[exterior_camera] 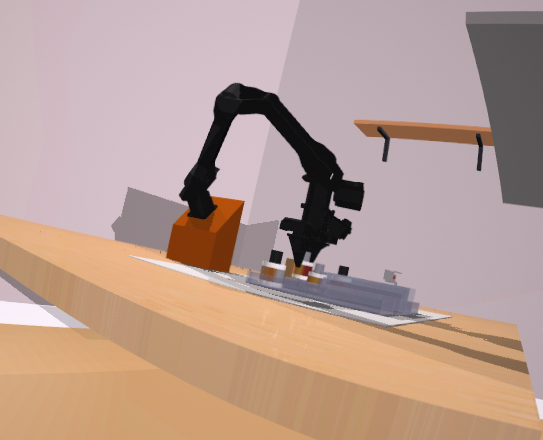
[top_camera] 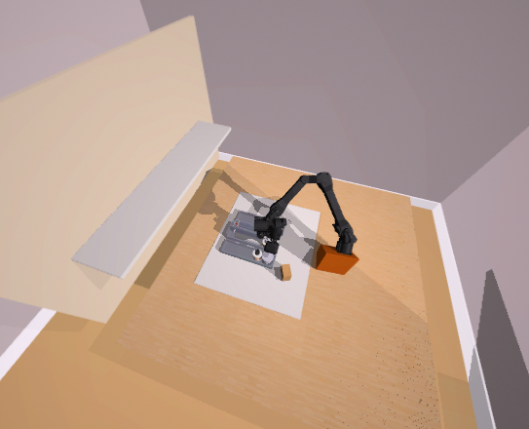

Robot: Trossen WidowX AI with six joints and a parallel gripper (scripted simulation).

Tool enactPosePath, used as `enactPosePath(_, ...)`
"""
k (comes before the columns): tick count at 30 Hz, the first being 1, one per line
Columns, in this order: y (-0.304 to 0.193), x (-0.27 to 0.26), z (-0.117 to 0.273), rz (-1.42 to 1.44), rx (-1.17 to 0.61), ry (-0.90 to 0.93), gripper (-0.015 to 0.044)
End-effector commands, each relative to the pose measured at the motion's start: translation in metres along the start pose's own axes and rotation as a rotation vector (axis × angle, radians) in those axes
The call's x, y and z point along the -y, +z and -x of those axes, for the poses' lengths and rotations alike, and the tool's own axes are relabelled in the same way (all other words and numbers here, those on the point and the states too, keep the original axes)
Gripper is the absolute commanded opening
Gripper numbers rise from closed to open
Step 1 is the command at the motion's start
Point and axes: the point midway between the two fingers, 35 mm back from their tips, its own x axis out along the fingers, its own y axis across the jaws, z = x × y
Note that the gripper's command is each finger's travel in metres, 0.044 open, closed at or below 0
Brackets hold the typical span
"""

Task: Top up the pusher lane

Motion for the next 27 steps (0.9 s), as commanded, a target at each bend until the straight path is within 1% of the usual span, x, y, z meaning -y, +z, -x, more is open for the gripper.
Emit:
enactPosePath(1, 0.0067, 0.0012, 0.0016, -0.014, 0.020, -0.005, 0.0000)
enactPosePath(27, 0.0102, 0.0013, 0.0017, -0.014, 0.021, -0.005, 0.0000)
